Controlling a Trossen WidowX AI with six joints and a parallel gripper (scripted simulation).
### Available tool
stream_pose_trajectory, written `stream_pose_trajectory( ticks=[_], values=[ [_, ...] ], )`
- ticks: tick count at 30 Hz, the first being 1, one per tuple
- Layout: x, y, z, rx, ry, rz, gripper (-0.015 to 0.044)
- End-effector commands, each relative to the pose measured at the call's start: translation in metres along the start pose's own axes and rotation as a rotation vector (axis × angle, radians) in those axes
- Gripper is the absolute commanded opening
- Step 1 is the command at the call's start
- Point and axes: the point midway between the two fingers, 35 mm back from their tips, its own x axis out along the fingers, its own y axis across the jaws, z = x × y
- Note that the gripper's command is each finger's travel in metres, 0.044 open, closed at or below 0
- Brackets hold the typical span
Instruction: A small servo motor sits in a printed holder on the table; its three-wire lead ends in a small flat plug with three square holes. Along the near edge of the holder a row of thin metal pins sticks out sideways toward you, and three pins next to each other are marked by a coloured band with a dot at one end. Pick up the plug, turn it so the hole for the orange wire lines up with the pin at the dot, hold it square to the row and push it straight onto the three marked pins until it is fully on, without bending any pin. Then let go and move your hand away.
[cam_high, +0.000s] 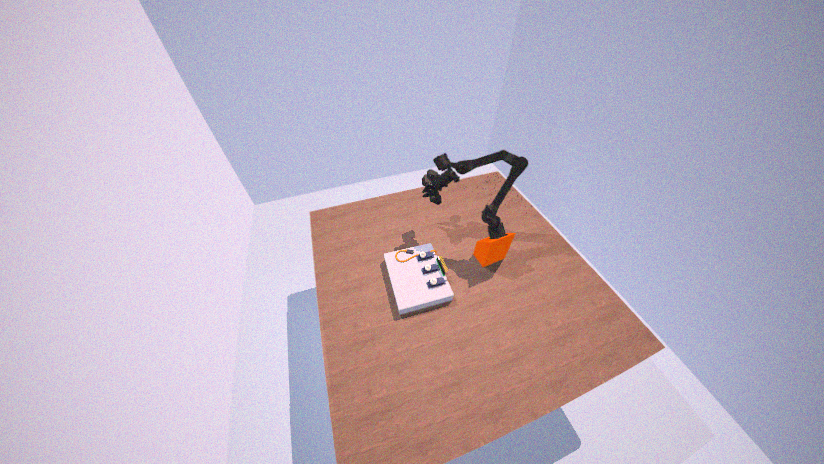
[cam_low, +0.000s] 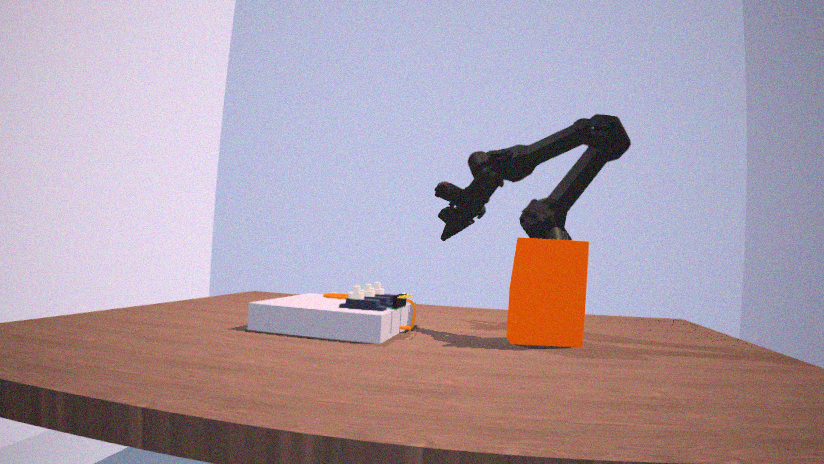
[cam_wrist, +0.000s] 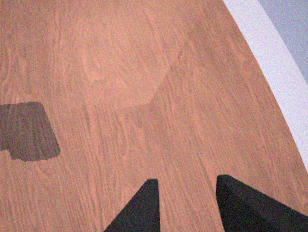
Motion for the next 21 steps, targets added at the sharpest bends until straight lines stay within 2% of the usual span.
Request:
stream_pose_trajectory(
  ticks=[1,21],
  values=[
    [0.0,0.009,0.014,0.06,-0.064,0.028,0.0115],
    [-0.009,0.037,0.066,0.301,-0.29,0.156,0.0115]
  ],
)
